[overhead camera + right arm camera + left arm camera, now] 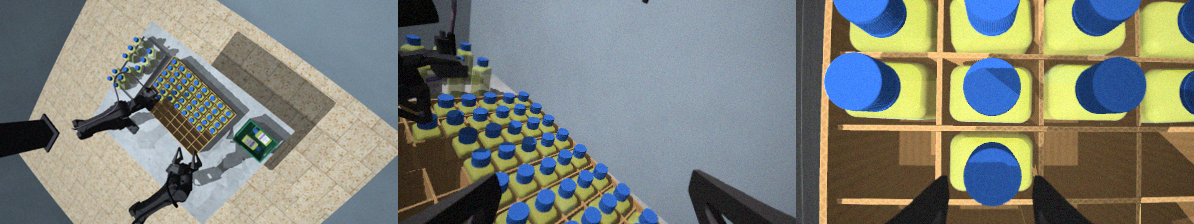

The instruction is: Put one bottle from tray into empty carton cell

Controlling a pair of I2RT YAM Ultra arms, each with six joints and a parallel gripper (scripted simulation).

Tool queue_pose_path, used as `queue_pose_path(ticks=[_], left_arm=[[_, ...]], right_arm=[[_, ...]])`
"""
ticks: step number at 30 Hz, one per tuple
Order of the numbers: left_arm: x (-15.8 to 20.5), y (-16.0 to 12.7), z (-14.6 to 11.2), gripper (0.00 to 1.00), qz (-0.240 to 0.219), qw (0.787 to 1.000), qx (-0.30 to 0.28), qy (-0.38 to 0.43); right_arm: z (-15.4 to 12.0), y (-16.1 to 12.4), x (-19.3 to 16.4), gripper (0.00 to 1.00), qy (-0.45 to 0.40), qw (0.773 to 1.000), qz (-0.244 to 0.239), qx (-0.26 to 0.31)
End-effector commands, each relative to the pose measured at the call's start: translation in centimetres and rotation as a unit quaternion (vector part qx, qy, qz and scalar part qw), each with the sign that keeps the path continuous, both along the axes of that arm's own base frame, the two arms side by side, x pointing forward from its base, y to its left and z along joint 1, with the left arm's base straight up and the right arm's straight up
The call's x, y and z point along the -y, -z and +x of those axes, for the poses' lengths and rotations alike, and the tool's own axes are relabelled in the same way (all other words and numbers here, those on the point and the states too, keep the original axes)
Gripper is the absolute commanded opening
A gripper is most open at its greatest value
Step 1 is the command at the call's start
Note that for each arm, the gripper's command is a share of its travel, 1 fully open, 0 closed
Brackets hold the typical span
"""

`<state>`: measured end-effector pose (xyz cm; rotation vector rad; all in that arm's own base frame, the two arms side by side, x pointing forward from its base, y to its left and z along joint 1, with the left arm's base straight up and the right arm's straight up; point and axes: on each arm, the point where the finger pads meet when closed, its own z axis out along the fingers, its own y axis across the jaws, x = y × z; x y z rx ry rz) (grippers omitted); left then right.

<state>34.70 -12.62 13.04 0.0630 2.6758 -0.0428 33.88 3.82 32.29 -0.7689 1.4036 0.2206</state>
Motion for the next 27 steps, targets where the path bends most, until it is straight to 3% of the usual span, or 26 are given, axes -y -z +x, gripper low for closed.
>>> queue_pose_path(ticks=[1,9,12,14,18,22,23,24,25,27], left_arm=[[0.4,-4.3,-0.5,0.44,-0.008,1.0,0.029,0.0],[0.3,-7.3,-1.8,0.44,-0.011,0.999,0.035,-0.001],[0.7,-7.2,-0.9,0.44,-0.018,0.999,0.049,0.001],[-0.7,-5.2,-1.3,0.44,-0.011,0.999,0.04,-0.01],[0.6,-8.1,-0.6,0.44,-0.026,0.997,0.067,0.001],[0.8,-7.0,0.0,0.44,-0.021,0.998,0.057,0.0],[-0.4,-9.4,0.7,0.44,-0.032,0.995,0.099,-0.01],[0.0,-9.5,1.1,0.44,-0.04,0.993,0.107,-0.002],[-0.6,-6.9,0.4,0.44,-0.032,0.996,0.088,0.001],[-0.9,-9.1,2.0,0.44,-0.049,0.989,0.14,0.006]], right_arm=[[-0.2,-0.6,-0.1,1.0,-0.001,1.0,-0.001,0.006],[-0.2,-0.6,-0.1,1.0,-0.001,1.0,-0.001,0.006],[-0.2,-0.6,-0.1,1.0,-0.001,1.0,-0.001,0.006],[-0.2,-0.6,-0.1,1.0,-0.001,1.0,-0.001,0.006],[-0.2,-0.6,-0.1,1.0,-0.001,1.0,-0.001,0.006],[-0.2,-0.6,-0.1,1.0,-0.001,1.0,-0.001,0.006],[-0.2,-0.6,-0.1,1.0,-0.001,1.0,-0.001,0.006],[-0.2,-0.6,-0.1,1.0,-0.001,1.0,-0.001,0.006],[-0.2,-0.6,-0.1,1.0,-0.001,1.0,-0.001,0.006],[-0.2,-0.6,-0.1,1.0,-0.001,1.0,-0.001,0.006]])
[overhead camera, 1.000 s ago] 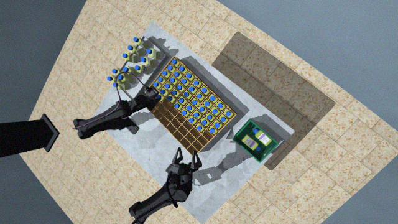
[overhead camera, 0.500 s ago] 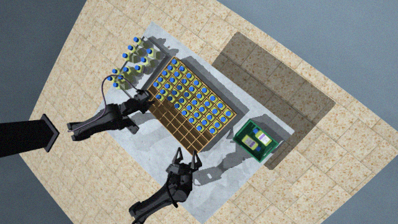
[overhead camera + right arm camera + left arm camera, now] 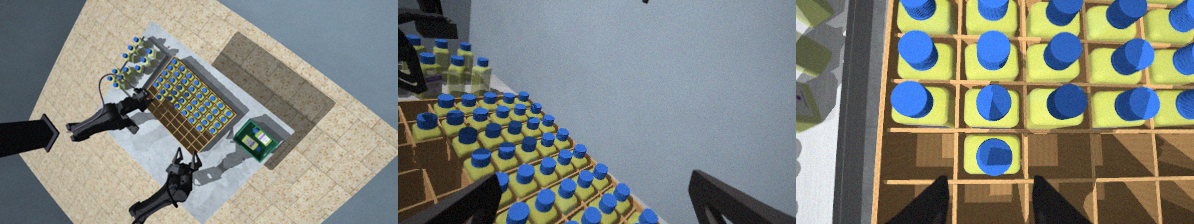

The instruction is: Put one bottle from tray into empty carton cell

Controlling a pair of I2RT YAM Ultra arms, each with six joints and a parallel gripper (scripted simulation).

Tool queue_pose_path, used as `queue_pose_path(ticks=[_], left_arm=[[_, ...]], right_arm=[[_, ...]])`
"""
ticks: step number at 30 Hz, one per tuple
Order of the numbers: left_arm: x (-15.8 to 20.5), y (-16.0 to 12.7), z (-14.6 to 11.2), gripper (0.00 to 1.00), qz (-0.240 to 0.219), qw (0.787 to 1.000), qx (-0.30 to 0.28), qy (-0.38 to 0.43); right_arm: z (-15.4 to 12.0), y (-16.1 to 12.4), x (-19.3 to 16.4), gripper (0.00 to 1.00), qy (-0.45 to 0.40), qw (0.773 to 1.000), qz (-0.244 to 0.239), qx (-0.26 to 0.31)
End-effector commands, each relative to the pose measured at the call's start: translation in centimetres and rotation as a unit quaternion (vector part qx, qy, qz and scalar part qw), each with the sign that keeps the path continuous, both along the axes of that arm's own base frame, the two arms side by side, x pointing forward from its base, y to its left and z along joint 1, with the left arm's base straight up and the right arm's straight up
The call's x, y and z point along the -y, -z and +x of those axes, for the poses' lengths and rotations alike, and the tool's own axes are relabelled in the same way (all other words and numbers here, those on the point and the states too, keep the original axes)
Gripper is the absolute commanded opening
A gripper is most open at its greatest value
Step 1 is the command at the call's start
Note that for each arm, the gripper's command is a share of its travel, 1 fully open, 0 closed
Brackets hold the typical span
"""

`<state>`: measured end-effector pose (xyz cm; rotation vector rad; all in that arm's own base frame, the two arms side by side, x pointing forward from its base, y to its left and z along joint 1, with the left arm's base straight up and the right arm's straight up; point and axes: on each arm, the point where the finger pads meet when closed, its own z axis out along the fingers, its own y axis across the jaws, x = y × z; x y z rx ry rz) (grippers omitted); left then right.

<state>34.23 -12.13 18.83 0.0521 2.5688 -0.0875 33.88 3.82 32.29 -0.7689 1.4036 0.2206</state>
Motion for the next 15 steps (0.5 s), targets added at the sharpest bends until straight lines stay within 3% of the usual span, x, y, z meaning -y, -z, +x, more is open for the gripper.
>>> queue_pose_path(ticks=[1,2,8,15], left_arm=[[-0.4,-3.4,2.5,0.44,-0.03,0.996,0.088,0.006],[-0.4,-3.4,2.5,0.44,-0.03,0.996,0.088,0.006],[-3.2,-9.6,5.4,0.44,-0.051,0.97,0.238,0.01],[-7.6,-16.5,5.7,0.44,-0.034,0.923,0.383,-0.002]], right_arm=[[-0.2,-0.6,-0.1,1.0,-0.001,1.0,-0.001,0.006],[-0.2,-0.6,-0.1,1.0,-0.001,1.0,-0.001,0.006],[-0.2,-0.6,-0.1,1.0,-0.001,1.0,-0.001,0.006],[-0.2,-0.6,-0.1,1.0,-0.001,1.0,-0.001,0.006]])
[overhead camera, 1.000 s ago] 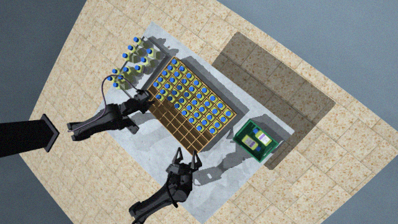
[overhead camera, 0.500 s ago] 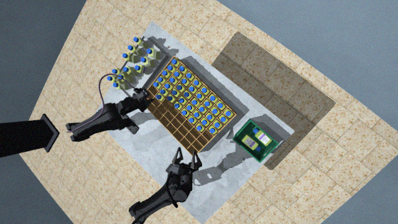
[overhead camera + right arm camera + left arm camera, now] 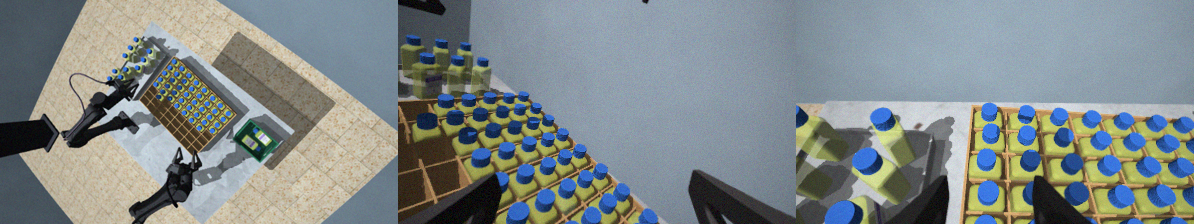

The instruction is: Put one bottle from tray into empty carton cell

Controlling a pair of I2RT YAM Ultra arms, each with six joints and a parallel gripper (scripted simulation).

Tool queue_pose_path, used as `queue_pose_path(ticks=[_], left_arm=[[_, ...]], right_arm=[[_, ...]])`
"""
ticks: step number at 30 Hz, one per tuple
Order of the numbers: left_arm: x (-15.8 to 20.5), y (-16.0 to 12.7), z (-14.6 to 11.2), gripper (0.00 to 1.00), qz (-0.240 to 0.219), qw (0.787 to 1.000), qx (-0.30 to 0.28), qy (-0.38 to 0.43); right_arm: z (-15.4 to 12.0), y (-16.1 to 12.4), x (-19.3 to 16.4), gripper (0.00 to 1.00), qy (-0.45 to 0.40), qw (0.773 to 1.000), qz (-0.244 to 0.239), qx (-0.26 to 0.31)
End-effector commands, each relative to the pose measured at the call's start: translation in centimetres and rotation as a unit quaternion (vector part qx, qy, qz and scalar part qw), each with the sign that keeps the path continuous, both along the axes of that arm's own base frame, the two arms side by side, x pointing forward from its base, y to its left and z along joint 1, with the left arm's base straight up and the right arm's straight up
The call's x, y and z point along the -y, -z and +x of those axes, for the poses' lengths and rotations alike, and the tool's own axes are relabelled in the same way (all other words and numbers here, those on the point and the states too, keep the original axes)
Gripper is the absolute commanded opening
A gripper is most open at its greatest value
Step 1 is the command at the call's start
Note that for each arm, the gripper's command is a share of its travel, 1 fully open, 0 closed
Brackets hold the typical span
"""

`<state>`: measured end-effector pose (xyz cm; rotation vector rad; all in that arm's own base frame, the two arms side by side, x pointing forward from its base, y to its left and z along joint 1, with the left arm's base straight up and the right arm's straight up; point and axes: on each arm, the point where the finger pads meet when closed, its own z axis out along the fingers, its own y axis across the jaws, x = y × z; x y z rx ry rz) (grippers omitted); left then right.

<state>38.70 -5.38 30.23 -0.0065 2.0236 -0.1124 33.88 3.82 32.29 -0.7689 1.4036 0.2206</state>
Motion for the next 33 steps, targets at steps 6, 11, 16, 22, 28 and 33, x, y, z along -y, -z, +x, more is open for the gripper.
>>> queue_pose_path(ticks=[6,11,16,22,28,33], left_arm=[[-3.2,-8.9,0.6,0.44,0.022,0.979,0.203,0.004],[-5.2,-11.2,-0.5,0.44,0.044,0.967,0.252,-0.012],[-5.6,-14.7,-1.6,0.44,0.026,0.96,0.279,-0.028],[-5.1,-13.5,-0.7,0.44,0.024,0.964,0.265,-0.024],[-5.0,-14.0,-0.5,0.44,0.033,0.962,0.268,-0.027],[-5.2,-13.8,-0.7,0.44,0.036,0.963,0.266,-0.031]], right_arm=[[-0.2,-0.6,-0.1,1.0,-0.001,1.0,-0.001,0.006],[-0.2,-0.6,-0.1,1.0,-0.001,1.0,-0.001,0.006],[-0.2,-0.6,-0.1,1.0,-0.001,1.0,-0.001,0.006],[-0.2,-0.6,-0.1,1.0,-0.001,1.0,-0.001,0.006],[-0.2,-0.6,-0.1,1.0,-0.001,1.0,-0.001,0.006],[-0.2,-0.6,-0.1,1.0,-0.001,1.0,-0.001,0.006]])
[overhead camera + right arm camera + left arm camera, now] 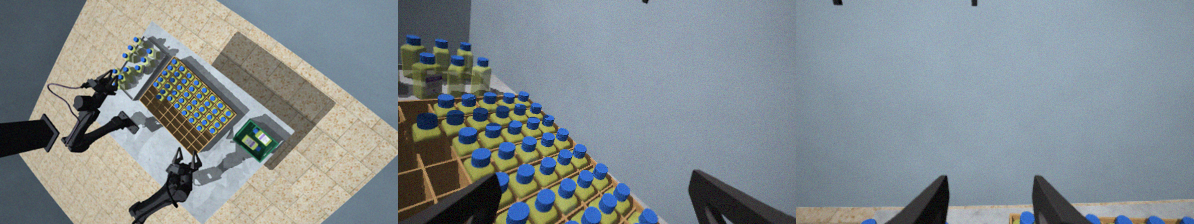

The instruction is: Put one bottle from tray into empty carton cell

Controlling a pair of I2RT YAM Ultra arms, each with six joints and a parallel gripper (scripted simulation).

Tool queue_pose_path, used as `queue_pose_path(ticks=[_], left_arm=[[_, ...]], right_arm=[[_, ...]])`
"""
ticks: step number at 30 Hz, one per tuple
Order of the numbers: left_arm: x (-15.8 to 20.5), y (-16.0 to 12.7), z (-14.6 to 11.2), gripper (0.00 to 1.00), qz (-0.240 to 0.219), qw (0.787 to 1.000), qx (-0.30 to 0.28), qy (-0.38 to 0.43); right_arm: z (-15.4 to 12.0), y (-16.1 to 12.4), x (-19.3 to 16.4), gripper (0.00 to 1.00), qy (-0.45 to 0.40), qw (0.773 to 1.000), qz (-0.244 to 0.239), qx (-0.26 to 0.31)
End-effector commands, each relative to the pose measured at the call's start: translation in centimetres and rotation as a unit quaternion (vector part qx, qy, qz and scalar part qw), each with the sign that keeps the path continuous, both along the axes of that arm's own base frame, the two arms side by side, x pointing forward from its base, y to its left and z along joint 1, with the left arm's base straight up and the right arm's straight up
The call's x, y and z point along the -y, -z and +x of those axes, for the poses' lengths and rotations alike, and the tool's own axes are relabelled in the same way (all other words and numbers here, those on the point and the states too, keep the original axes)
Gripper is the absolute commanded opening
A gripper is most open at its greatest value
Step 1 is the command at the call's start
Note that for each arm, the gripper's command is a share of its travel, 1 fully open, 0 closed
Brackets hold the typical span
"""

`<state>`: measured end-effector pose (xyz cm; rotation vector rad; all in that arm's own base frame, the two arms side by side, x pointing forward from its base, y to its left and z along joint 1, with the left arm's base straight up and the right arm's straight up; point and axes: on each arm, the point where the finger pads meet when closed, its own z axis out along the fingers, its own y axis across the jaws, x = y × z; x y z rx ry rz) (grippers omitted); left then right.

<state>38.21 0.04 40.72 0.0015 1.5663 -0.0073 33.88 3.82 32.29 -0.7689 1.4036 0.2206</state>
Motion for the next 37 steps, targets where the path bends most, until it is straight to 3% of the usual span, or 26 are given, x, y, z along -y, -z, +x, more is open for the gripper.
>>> queue_pose_path(ticks=[1,23,37], left_arm=[[0.3,-3.5,-0.2,0.44,0.004,0.999,0.042,0.0],[-0.3,-2.8,-0.6,0.44,0.003,1.0,0.028,-0.005],[-0.4,-3.9,-1.2,0.44,0.005,0.999,0.041,-0.005]], right_arm=[[-0.2,-0.6,-0.1,1.0,-0.001,1.0,-0.001,0.006],[-0.2,-0.6,-0.1,1.0,-0.001,1.0,-0.001,0.006],[-0.2,-0.6,-0.1,1.0,-0.001,1.0,-0.001,0.006]])
